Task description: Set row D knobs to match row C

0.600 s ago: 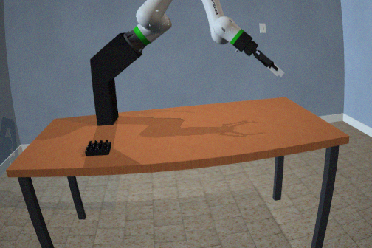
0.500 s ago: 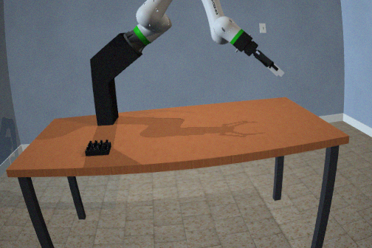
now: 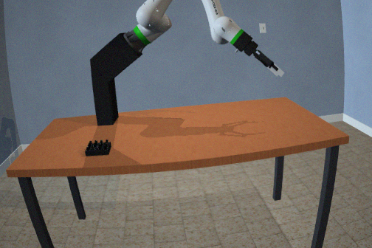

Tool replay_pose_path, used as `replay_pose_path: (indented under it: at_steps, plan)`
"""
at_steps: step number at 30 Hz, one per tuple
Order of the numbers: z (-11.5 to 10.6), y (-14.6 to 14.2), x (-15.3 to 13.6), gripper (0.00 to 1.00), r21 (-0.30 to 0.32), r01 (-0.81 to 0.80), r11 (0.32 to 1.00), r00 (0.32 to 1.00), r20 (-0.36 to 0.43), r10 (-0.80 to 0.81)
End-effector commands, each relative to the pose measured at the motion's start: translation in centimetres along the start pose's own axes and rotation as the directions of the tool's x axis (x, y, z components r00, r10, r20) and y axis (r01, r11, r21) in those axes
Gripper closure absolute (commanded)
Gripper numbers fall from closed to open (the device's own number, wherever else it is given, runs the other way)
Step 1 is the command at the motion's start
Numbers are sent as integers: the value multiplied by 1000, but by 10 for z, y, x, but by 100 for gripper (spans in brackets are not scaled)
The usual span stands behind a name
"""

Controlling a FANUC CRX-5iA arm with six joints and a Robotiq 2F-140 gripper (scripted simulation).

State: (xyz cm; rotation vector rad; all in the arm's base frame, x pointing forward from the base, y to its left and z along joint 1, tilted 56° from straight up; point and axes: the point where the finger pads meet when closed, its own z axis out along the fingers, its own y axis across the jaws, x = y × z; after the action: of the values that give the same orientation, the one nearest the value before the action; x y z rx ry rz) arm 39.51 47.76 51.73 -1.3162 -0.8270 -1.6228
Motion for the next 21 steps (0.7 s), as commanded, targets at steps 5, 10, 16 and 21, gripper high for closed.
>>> replay_pose_path:
  at_steps: [5, 10, 16, 21]
  plan:
    - [5, 17, -16, 0, -16, -2, 1000, 1000, 31, 3]
    - [12, 55, -53, 0, -50, -15, 999, 995, 98, 19]
    - [13, 80, -79, 0, -73, -27, 997, 989, 141, 37]
    - [11, 120, -120, 0, -111, -53, 992, 975, 207, 75]
